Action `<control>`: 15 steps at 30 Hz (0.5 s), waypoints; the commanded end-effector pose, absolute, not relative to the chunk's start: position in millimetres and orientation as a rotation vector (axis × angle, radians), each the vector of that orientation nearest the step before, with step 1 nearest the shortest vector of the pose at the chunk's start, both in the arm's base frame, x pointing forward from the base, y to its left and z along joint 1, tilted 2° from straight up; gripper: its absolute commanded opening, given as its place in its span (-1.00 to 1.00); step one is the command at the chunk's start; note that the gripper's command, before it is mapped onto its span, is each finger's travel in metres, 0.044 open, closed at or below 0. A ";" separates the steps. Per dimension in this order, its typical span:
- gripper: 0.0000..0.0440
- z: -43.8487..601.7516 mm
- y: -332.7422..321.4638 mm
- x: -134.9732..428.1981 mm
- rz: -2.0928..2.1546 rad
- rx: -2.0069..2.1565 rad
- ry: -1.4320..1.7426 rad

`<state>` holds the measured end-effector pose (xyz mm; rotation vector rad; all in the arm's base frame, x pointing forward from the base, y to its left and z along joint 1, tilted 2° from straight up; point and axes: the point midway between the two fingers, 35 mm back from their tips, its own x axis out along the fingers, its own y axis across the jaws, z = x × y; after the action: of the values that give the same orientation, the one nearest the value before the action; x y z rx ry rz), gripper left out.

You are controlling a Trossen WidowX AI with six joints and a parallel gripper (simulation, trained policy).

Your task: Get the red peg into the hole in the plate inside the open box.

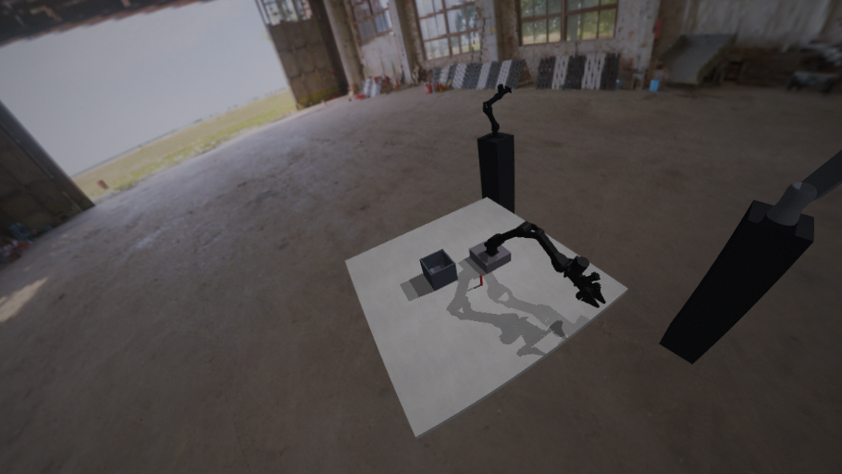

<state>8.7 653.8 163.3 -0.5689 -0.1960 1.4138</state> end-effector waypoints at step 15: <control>1.00 172.1 580.7 163.0 1.086 -0.340 0.342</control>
<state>138.2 598.2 169.4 -0.3848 0.2630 1.1561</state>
